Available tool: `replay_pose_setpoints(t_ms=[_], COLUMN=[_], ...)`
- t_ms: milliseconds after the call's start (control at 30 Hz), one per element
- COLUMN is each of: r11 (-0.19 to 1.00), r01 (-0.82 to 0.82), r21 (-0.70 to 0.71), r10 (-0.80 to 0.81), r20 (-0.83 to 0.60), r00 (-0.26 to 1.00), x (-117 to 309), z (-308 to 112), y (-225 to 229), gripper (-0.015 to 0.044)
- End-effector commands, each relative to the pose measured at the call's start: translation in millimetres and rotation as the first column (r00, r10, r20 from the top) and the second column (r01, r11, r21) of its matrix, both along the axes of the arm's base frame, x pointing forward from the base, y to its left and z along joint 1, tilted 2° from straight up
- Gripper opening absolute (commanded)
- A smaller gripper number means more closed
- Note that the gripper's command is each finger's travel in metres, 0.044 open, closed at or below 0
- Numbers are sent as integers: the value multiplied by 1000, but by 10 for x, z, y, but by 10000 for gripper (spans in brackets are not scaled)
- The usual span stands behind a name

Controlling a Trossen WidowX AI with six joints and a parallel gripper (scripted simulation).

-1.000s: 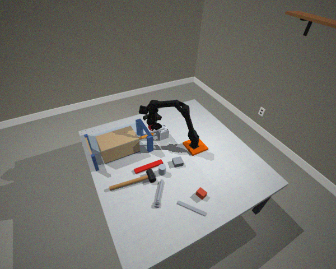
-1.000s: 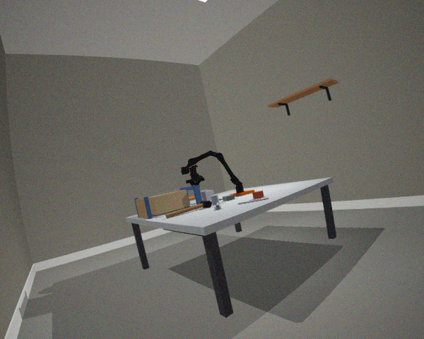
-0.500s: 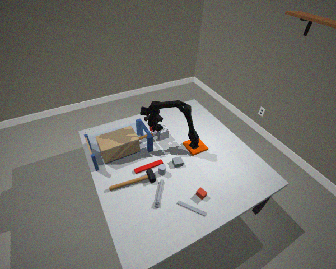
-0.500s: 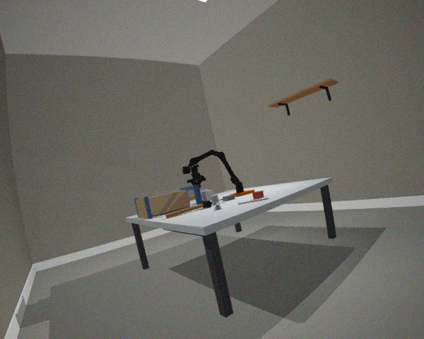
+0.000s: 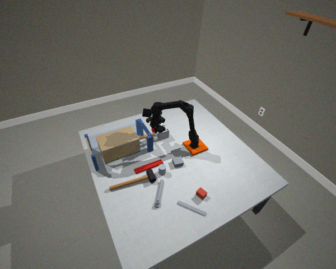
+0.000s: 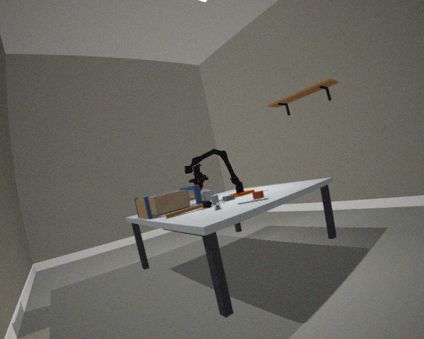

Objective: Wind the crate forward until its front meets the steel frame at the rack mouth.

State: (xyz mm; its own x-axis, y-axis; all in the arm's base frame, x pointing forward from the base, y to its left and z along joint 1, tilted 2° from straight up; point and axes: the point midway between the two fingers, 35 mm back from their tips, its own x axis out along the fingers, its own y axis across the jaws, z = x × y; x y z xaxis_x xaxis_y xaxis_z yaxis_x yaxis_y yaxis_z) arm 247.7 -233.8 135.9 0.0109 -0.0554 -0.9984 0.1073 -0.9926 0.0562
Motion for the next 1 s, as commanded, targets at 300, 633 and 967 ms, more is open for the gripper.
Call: replay_pose_setpoints(t_ms=[300,633,967], r11=[1000,1000,1000], r01=[2,2,2], r21=[27,28,29], r10=[-1,-1,-1], r20=[-19,-20,-20], r00=[1000,1000,1000], x=[-124,-214,-318], z=[-40,-44,-48], y=[229,338,433], gripper=[0,0,0])
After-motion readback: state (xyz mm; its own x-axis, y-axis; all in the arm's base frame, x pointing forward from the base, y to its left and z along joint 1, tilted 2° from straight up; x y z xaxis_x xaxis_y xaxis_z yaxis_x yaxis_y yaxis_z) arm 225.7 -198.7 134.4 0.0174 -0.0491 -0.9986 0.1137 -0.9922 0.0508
